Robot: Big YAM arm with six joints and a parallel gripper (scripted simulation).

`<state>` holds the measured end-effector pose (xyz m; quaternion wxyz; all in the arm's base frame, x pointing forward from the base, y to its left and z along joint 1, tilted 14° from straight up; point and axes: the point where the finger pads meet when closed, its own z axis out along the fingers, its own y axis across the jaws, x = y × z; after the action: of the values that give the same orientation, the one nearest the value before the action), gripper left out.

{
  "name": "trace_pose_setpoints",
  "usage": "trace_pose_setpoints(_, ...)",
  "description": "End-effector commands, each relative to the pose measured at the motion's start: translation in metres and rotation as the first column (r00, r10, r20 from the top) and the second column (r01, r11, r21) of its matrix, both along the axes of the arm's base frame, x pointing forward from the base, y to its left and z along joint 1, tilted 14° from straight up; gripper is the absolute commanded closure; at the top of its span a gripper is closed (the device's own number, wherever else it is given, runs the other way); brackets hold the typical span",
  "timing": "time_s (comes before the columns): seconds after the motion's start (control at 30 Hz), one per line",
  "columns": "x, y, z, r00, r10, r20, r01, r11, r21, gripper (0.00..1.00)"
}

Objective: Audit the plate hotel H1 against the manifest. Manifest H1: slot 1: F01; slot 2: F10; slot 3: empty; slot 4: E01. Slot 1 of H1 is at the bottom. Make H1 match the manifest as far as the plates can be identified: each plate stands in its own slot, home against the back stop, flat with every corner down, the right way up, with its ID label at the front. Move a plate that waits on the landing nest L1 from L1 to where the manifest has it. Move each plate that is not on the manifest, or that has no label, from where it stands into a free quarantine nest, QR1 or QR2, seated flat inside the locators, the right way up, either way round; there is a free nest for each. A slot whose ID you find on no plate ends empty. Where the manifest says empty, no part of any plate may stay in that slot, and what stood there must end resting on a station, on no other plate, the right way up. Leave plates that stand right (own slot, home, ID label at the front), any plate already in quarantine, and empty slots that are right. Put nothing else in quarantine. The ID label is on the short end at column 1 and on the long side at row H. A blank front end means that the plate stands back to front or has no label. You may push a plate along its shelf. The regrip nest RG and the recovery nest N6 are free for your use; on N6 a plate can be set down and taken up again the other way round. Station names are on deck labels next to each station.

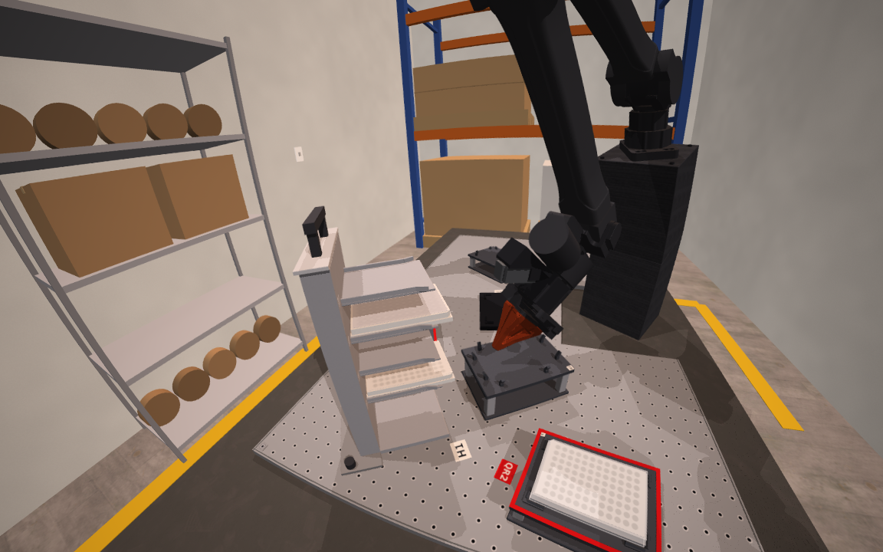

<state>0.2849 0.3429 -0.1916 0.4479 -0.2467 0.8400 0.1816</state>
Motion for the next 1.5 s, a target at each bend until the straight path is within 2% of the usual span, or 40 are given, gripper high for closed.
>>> trace_pose_setpoints(0.0,-0.011,-0.006,0.001,1.0,0.002,-0.009,-0.001,1.0,0.006,1.0)
trace_pose_setpoints(0.33,-0.025,-0.017,-0.003,1.0,0.002,-0.011,-0.002,1.0,0.003,1.0)
trace_pose_setpoints(0.37,-0.022,-0.01,0.014,1.0,0.003,0.006,-0.003,1.0,0.03,0.0)
trace_pose_setpoints(0.63,-0.029,-0.02,0.026,1.0,0.003,-0.011,-0.003,1.0,0.004,0.0)
trace_pose_setpoints(1.47,-0.051,-0.043,0.094,1.0,0.003,-0.009,-0.002,1.0,0.005,0.0)
